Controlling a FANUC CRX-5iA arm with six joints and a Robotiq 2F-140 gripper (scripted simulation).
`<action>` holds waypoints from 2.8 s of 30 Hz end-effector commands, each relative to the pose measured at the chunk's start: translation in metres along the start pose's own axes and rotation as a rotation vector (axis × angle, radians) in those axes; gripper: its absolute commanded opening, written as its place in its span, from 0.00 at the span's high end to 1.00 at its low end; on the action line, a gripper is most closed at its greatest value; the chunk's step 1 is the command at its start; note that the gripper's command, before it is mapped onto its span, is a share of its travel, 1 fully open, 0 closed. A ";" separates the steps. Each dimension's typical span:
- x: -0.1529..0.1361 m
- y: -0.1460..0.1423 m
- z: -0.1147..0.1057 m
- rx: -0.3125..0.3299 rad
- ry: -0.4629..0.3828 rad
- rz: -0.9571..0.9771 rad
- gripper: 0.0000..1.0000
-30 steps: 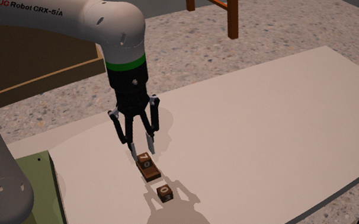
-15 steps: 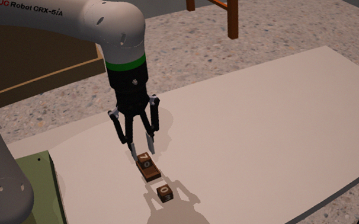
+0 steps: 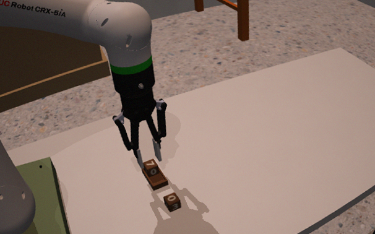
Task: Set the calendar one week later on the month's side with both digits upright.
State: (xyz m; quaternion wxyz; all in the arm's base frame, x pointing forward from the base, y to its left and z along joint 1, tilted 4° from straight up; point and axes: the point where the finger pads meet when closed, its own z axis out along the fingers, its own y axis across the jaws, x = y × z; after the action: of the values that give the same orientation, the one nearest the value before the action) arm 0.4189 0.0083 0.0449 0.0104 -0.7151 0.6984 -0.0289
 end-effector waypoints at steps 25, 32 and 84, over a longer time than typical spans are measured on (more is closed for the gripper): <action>0.000 0.000 0.029 0.000 0.000 0.000 0.71; 0.000 0.000 0.029 0.000 0.000 0.000 0.71; 0.000 0.000 0.029 0.000 0.000 0.000 0.83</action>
State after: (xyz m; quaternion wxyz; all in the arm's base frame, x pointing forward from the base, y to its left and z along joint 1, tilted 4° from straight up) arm 0.4207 0.0076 0.0156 0.0105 -0.7151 0.6983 -0.0290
